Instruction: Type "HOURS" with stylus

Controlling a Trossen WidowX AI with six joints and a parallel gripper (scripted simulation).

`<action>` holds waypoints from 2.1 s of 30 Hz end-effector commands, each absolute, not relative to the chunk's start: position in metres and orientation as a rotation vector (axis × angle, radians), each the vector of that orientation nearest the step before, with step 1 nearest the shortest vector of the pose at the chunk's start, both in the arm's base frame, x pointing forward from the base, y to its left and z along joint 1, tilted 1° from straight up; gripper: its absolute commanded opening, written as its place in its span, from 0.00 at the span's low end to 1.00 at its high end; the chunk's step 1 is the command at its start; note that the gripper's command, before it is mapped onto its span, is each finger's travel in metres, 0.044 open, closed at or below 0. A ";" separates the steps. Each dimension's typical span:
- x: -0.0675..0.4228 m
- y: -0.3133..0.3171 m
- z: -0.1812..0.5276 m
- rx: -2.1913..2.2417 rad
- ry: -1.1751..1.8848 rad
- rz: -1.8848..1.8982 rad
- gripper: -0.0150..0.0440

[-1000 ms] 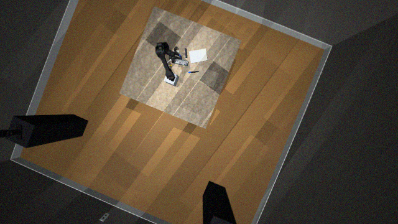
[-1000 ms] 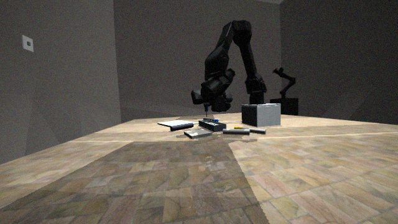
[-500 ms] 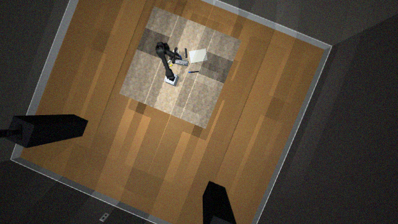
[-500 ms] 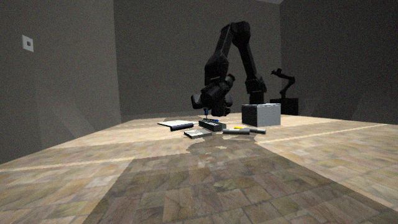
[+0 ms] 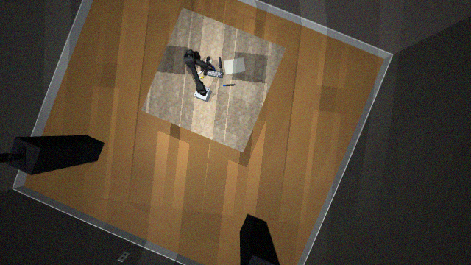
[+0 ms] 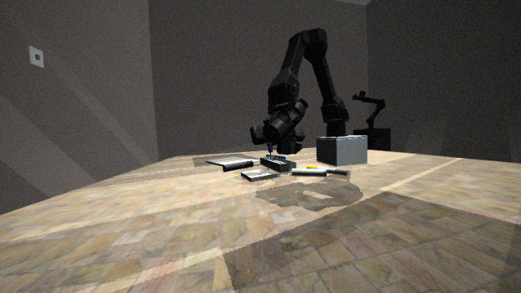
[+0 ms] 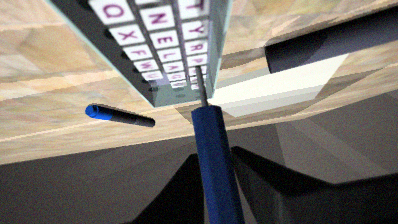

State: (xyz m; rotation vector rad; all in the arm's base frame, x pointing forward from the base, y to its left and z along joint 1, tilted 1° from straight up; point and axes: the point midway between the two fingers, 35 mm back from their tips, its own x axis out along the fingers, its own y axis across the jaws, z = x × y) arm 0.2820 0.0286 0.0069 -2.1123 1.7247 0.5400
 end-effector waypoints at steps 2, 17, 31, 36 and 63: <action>0.283 0.029 0.004 -2.104 1.723 0.536 0.39; 0.283 0.030 -0.002 -2.104 1.723 0.536 0.39; 0.283 0.030 -0.008 -2.104 1.723 0.536 0.39; 0.283 0.030 -0.010 -2.104 1.723 0.536 0.39; 0.281 0.028 0.026 -2.112 1.728 0.542 0.39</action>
